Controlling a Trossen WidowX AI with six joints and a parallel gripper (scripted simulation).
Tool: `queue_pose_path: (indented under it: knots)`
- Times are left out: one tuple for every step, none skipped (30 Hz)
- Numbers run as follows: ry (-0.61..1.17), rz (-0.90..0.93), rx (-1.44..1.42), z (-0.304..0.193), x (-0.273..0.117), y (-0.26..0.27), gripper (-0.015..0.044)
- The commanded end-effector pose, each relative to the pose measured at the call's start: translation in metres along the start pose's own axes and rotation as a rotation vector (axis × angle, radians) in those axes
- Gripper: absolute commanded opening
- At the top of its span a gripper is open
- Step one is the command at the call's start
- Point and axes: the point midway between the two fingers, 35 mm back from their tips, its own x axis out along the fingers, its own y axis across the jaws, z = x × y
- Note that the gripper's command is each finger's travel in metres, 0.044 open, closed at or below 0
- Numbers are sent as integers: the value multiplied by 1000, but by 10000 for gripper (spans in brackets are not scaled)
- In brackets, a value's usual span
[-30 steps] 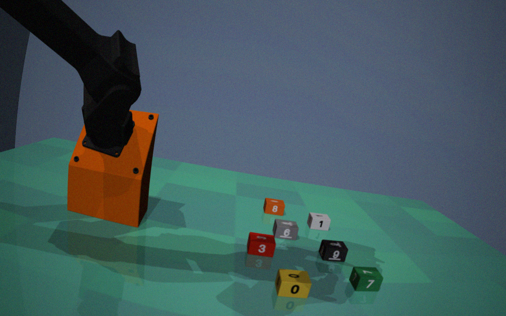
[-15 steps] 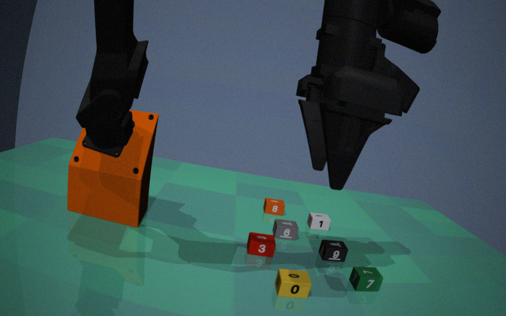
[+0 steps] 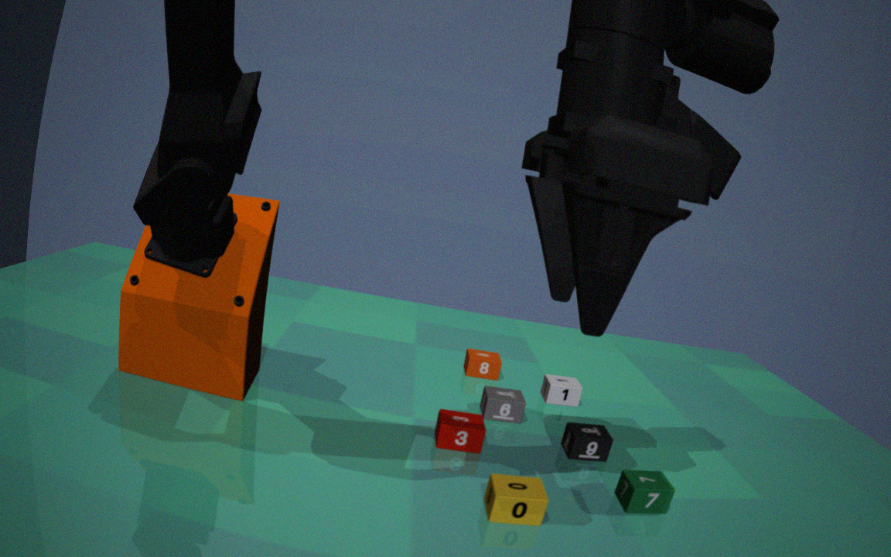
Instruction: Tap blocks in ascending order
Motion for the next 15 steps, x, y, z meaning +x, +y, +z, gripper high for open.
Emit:
queue_pose_path:
  knots:
    - [4,-1,-5,-1,1,0,400]
    - [4,-1,-5,-1,1,0,400]
    - [4,0,-5,-1,1,3,400]
    - [3,4,-5,-1,1,11,400]
    - [3,8,-6,-3,1,24,400]
    - [4,12,-7,-5,0,41,400]
    - [4,14,-7,-9,0,57,400]
    - [5,14,-7,-14,0,72,400]
    - [6,11,-7,-20,0,87,400]
    - [6,8,-7,-25,1,98,400]
    - [6,6,-6,-28,1,104,400]
    - [6,5,-6,-29,1,106,400]
    - [6,5,-6,-29,1,106,400]
    - [6,5,-6,-29,1,106,400]
    - [6,5,-6,-29,1,106,400]
